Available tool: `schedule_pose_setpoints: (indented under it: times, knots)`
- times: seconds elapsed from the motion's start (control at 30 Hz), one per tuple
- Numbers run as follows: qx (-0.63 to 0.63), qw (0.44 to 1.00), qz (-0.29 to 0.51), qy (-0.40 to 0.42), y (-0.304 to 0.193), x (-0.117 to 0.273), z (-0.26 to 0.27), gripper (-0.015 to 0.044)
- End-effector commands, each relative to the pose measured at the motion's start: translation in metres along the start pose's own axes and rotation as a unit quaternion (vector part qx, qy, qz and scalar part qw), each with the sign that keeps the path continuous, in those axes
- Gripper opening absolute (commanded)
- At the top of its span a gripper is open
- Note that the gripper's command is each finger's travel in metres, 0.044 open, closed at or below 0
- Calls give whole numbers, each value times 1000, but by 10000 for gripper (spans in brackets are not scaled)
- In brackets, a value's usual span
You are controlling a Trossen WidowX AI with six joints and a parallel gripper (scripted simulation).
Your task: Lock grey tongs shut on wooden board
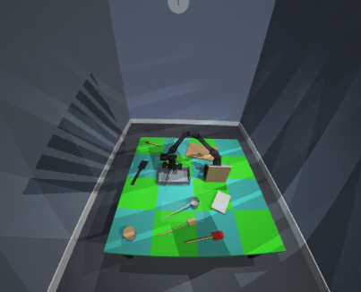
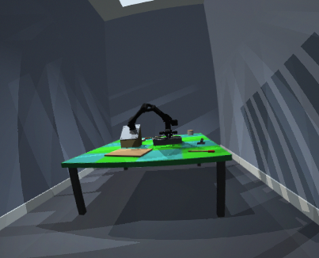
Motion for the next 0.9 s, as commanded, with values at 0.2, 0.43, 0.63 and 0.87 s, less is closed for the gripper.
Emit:
schedule_pose_setpoints:
  times: [0.2, 0.43, 0.63, 0.87]
  knots:
    - [1, 1000, 3, 14, 0, 121, -1, -150]
    - [1, 1000, 3, 14, 0, 123, -1, -150]
    - [-7, 1000, 2, 9, 6, 119, -1, -150]
    - [-70, 997, 9, 8, 42, 118, -5, -150]
Point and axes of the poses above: the point midway between the two fingers, 35 mm back from their tips, its own x axis back along the fingers, its own z axis across the jaws, y = z × x, the point moved 6 cm from there along x, back along the fingers
